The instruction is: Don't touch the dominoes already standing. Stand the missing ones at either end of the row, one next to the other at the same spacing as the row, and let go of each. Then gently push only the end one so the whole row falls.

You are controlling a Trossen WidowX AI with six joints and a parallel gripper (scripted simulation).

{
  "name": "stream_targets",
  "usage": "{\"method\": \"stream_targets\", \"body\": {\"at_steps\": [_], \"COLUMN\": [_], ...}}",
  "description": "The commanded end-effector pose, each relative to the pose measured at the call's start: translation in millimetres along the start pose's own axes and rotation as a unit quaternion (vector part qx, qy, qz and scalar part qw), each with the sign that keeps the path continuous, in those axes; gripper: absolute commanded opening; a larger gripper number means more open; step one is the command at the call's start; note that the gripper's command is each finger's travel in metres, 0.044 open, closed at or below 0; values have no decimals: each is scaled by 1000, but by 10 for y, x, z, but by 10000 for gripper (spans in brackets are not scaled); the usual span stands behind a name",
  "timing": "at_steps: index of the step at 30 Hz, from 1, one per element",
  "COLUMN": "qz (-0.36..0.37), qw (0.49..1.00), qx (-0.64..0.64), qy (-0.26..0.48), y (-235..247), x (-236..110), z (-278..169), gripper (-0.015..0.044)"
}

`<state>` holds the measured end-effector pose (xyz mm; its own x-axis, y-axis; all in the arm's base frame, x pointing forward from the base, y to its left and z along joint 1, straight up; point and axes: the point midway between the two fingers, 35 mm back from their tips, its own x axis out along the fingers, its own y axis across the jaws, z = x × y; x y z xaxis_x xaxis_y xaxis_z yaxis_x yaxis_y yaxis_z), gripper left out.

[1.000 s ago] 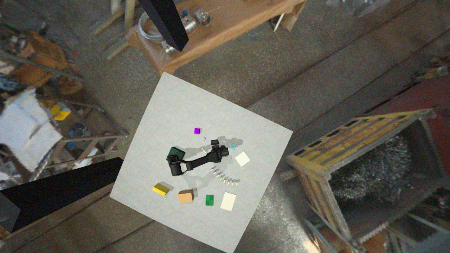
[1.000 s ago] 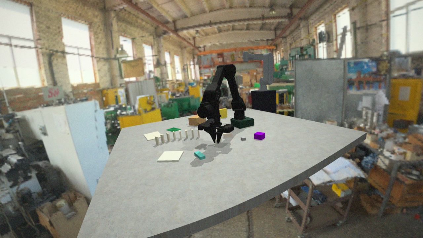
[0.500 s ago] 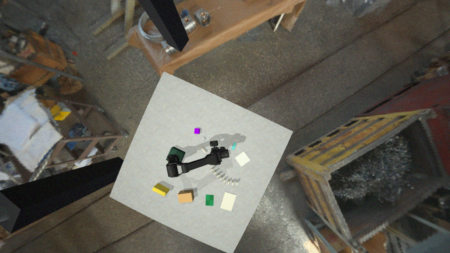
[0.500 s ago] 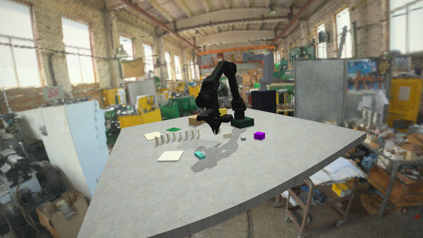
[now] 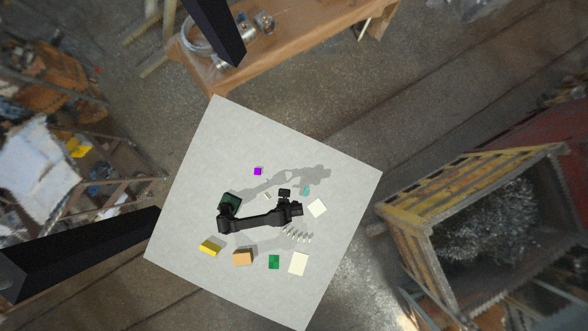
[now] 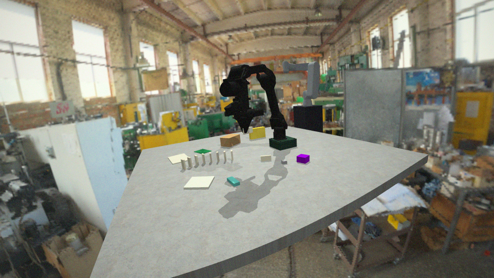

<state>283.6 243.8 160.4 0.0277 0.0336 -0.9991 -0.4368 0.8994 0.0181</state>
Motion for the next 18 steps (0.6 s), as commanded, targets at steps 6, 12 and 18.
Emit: {"method": "stream_targets", "body": {"at_steps": [6, 12, 18], "qz": [-3, -3, -17], "qw": [941, 941, 948], "qx": [337, 337, 314], "qy": [2, 2, -42], "y": [-269, -269, -251], "x": [28, 28, 143], "z": [413, 413, 541], "gripper": [21, 21, 21]}}
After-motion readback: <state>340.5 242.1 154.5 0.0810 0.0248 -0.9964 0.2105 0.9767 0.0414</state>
